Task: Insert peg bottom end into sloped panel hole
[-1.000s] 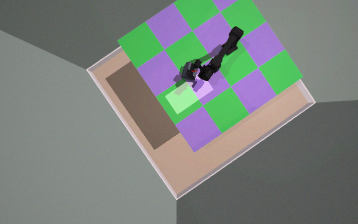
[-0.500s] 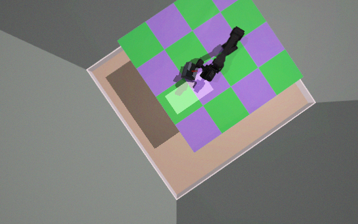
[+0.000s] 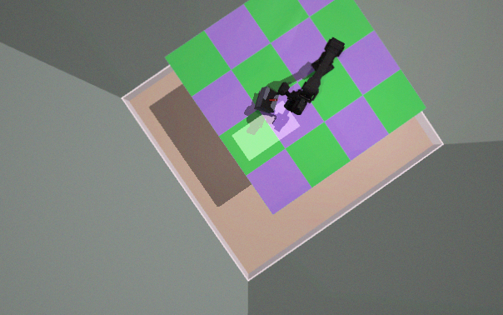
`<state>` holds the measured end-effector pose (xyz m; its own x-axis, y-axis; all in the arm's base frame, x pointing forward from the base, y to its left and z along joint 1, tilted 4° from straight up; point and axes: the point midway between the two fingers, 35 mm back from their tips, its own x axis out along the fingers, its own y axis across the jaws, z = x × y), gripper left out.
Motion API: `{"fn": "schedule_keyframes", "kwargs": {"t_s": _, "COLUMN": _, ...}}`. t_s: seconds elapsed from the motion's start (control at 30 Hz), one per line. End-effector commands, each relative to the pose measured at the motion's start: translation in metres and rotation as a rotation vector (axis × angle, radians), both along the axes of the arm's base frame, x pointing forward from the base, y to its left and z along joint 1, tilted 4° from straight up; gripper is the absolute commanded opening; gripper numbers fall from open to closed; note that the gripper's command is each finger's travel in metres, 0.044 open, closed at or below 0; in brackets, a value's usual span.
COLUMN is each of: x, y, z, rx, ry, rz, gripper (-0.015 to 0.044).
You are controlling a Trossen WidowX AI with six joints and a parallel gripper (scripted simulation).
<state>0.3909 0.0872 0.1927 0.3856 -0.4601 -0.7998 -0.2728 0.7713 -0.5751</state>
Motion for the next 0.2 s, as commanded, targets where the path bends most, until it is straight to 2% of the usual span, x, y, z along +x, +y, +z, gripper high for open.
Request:
{"fn": "schedule_keyframes", "kwargs": {"t_s": 0.0, "x": -0.0020, "y": 0.0031, "z": 0.0059, "rx": 0.000, "ry": -0.007, "rz": -0.003, "gripper": 0.0440}}
{"fn": "schedule_keyframes", "kwargs": {"t_s": 0.17, "x": -0.0048, "y": 0.0060, "z": 0.0108, "rx": 0.000, "ry": -0.007, "rz": -0.003, "gripper": 0.0440}}
